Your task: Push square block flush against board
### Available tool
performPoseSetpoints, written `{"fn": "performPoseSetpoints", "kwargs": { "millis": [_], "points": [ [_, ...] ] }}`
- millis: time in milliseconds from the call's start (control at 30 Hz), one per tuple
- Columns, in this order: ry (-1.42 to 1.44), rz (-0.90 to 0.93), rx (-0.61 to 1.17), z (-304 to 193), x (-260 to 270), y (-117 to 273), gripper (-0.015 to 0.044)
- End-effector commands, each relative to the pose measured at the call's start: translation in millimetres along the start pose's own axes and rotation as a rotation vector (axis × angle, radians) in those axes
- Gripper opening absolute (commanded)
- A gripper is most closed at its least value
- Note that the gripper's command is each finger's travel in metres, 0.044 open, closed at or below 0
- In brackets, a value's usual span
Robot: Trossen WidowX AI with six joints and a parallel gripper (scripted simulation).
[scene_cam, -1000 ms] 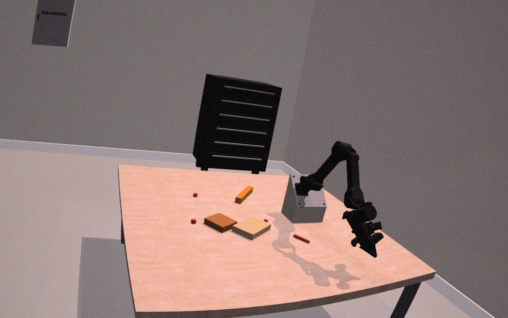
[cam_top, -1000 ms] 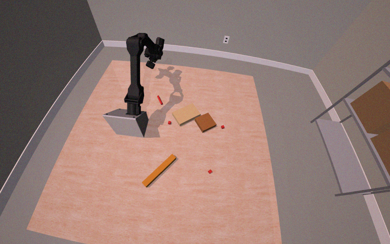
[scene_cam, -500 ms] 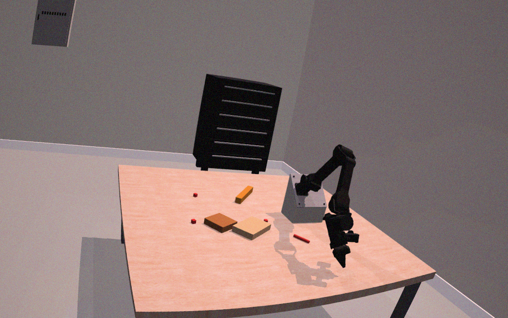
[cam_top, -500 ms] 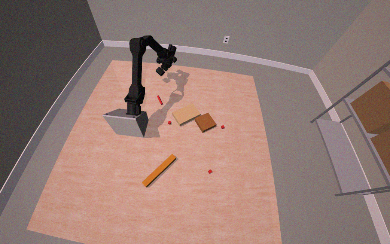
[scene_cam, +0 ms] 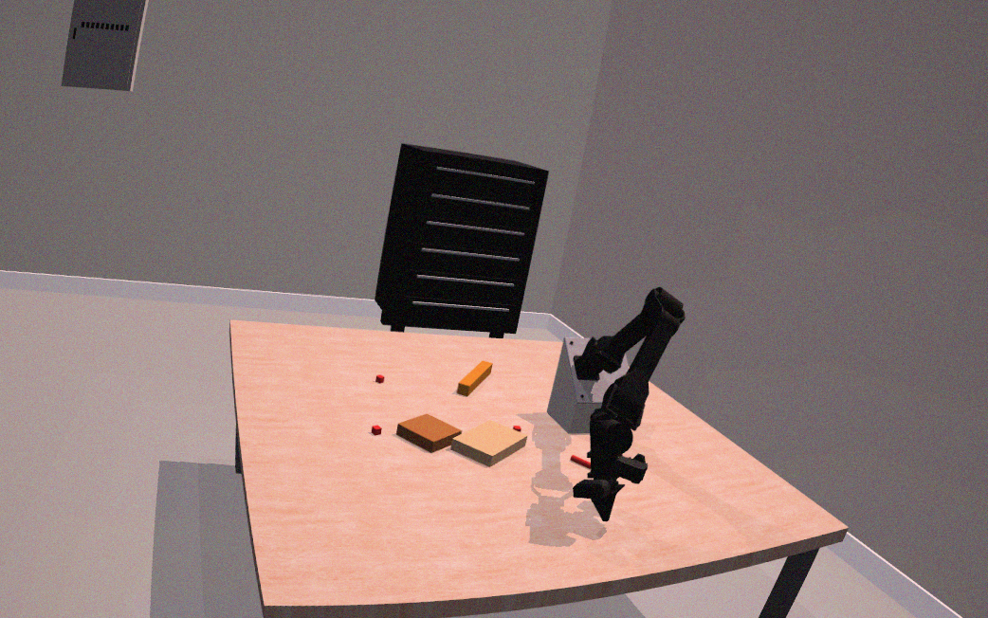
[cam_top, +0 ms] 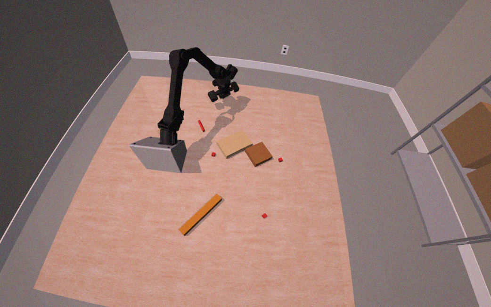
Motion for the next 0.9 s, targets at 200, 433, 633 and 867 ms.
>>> {"fn": "performPoseSetpoints", "kwargs": {
  "millis": [200,433,633,867],
  "points": [
    [-0.321,0.014,0.134,-75.4,-7.4,19.4,0.0],
    [-0.538,0.008,0.212,-122.2,-6.4,38.8,0.0],
    [-0.73,-0.005,0.271,-159.9,-2.2,58.6,0.0],
    [-0.959,-0.028,0.329,-200.5,6.3,84.8,0.0]
  ]
}}
Point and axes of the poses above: the point midway between the two fingers, 35 mm back from their tips, its own y axis back along the fingers, its own x axis across the jaws, z = x × y, the point moved 3 cm from there along y, back along the fingers, and after that the axes turned 10 degrees about y, right-handed, at the moved point
